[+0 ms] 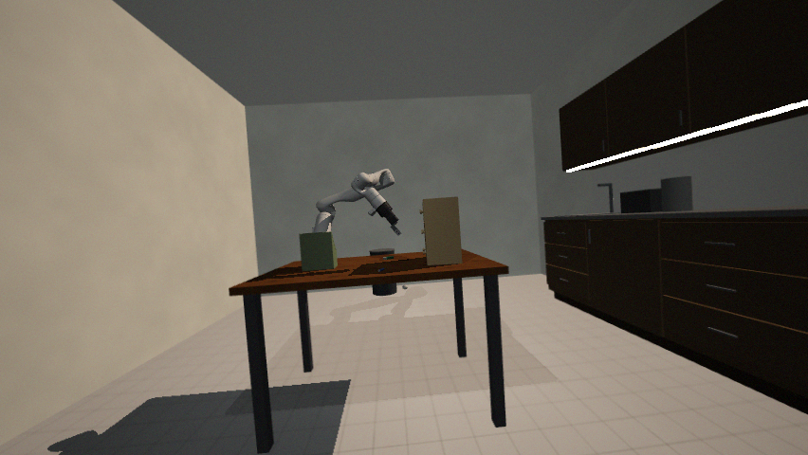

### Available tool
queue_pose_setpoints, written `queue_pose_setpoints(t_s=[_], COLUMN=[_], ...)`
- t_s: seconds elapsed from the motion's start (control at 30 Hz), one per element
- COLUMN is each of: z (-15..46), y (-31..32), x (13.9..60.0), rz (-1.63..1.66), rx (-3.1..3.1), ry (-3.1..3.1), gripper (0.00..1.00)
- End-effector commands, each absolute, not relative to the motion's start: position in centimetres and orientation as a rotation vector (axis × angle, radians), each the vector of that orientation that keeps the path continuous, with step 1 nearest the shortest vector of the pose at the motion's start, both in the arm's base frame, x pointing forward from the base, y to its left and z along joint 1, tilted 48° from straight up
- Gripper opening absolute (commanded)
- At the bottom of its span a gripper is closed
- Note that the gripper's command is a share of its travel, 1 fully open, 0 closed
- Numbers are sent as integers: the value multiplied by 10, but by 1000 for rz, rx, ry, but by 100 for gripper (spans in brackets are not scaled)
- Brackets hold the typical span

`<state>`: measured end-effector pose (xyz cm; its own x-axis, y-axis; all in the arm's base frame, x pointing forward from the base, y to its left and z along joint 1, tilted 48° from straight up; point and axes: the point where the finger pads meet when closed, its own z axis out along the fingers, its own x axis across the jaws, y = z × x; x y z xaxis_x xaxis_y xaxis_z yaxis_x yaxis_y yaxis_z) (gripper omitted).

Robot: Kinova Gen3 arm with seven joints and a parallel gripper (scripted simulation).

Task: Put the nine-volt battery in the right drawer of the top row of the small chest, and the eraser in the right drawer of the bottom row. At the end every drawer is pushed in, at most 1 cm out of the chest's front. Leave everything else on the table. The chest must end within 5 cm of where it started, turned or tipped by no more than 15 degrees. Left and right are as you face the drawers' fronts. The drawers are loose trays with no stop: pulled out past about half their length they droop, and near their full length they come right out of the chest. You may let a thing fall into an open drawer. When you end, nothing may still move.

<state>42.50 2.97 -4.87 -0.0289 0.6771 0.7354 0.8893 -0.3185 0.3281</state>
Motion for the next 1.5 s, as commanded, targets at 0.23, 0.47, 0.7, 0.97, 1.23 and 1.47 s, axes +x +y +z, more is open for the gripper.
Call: queue_pose_setpoints(t_s=[0.23,0.47,0.7,0.97,1.23,1.47], z=[-59,-65,-70,-74,-78,-79], y=[38,45,50,55,58,60], x=[423,428,431,434,437,438], rz=[-1361,-1457,-1538,-1595,-1651,-1674], rx=[-2072,-2119,-2159,-2185,-2211,-2220], ry=[-1611,-1578,-1548,-1525,-1501,-1490], gripper=[0,0,0,0,0,0])
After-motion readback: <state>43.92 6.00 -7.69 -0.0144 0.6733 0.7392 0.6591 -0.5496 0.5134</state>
